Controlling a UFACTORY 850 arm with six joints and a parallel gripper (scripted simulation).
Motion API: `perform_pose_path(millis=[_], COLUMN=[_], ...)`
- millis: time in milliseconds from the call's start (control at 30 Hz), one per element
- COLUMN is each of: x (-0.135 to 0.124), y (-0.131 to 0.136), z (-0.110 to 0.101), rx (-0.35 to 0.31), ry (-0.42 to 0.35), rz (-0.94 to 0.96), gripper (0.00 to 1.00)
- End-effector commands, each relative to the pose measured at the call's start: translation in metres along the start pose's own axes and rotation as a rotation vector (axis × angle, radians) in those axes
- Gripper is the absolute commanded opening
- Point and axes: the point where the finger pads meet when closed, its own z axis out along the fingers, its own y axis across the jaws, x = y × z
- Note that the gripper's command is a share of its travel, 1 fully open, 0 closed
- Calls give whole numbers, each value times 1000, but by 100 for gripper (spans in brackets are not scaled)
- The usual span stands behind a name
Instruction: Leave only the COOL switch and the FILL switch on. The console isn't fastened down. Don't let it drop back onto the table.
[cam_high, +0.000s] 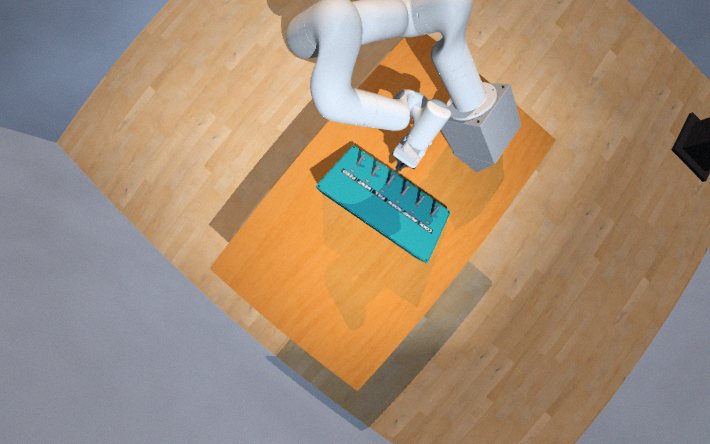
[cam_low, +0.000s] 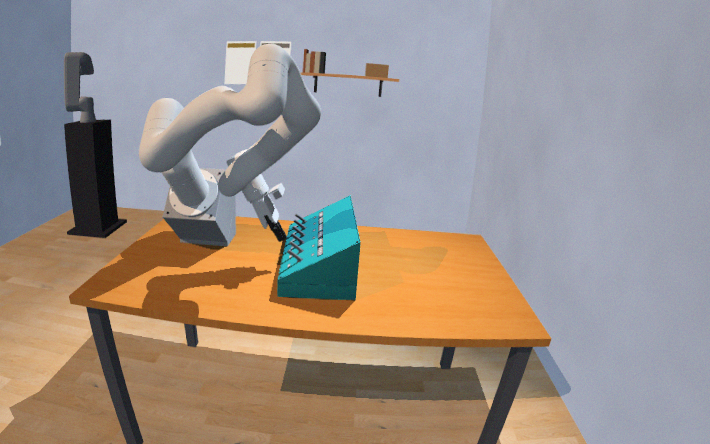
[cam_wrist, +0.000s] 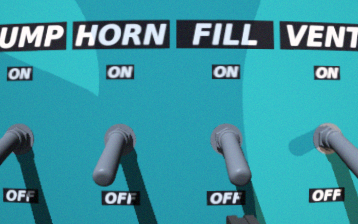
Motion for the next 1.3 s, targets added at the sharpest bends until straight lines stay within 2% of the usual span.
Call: perform_pose_path(millis=[0, 1267], x=[0, 4], y=[0, 0], z=[7, 8], rx=[1, 1], ry=[2, 2], rz=[0, 0], gripper=[0, 0])
